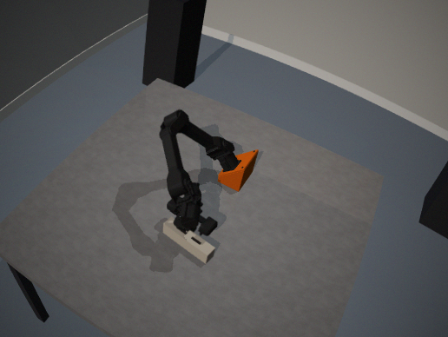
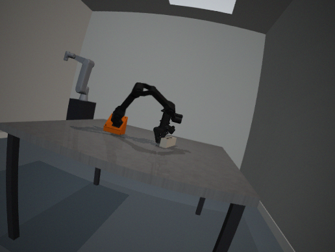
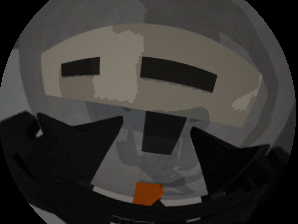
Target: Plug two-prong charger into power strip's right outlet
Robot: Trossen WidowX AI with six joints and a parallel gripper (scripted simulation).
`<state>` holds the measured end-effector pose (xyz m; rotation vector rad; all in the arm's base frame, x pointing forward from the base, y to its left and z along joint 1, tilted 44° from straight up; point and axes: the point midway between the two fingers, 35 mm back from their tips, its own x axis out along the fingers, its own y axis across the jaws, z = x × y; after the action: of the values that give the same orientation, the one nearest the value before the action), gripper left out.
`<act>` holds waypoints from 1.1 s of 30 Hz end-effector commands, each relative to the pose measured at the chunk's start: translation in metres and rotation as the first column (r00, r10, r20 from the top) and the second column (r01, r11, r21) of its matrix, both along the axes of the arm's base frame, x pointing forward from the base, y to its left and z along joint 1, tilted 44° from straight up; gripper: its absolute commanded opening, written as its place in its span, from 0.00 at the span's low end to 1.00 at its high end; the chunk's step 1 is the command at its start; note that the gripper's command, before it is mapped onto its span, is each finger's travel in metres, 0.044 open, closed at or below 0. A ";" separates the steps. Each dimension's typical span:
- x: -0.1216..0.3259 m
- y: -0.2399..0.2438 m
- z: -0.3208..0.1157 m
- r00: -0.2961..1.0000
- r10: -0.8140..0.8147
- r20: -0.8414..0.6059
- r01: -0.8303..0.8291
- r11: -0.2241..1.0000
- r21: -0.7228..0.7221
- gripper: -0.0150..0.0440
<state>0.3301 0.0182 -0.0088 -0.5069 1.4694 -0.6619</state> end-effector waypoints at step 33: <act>-0.026 0.002 -0.004 1.000 0.002 0.017 -0.002 1.000 -0.005 1.00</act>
<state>0.3067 0.0187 -0.0125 -0.5128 1.4570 -0.6687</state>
